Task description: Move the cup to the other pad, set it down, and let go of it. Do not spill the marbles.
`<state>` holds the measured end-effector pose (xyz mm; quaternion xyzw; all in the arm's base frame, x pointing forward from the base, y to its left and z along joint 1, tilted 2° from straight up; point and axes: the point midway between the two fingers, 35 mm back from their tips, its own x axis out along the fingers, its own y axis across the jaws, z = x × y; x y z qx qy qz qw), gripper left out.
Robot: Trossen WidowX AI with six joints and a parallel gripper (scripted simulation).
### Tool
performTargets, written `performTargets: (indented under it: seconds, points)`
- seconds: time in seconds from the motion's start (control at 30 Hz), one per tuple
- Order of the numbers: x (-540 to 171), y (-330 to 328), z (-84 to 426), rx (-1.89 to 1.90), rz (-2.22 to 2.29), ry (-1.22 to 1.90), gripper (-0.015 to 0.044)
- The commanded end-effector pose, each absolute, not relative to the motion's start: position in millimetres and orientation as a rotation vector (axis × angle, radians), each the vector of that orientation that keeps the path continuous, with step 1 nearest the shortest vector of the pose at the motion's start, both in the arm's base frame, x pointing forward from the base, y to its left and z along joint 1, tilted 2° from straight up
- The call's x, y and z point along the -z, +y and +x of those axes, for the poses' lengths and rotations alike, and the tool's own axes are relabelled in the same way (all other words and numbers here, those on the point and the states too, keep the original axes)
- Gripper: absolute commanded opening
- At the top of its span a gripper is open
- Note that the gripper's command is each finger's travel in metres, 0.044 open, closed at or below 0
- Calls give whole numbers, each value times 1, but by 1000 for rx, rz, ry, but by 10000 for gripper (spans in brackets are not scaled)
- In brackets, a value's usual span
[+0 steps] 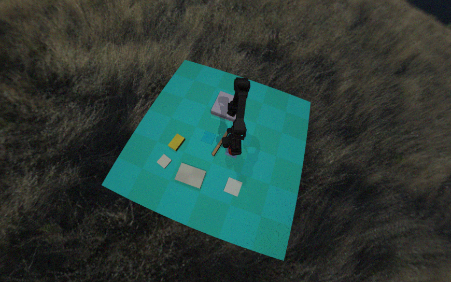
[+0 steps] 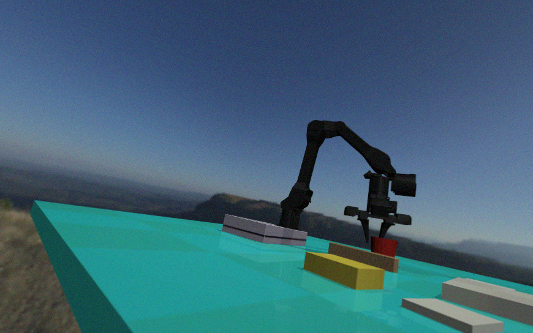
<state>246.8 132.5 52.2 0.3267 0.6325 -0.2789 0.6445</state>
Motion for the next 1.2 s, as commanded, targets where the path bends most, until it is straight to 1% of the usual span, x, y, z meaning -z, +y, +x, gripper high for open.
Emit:
performTargets:
  seconds: [0.0,0.4,0.53,0.73,0.93,1.17]
  points:
    - [-43,132,245,642,745,1447,148]
    - [-35,132,244,642,744,1447,148]
    - [-36,132,245,639,741,1443,43]
    - [-36,132,245,639,741,1443,3]
    - [-38,132,245,639,741,1443,0]
    - [-58,132,246,640,742,1444,0]
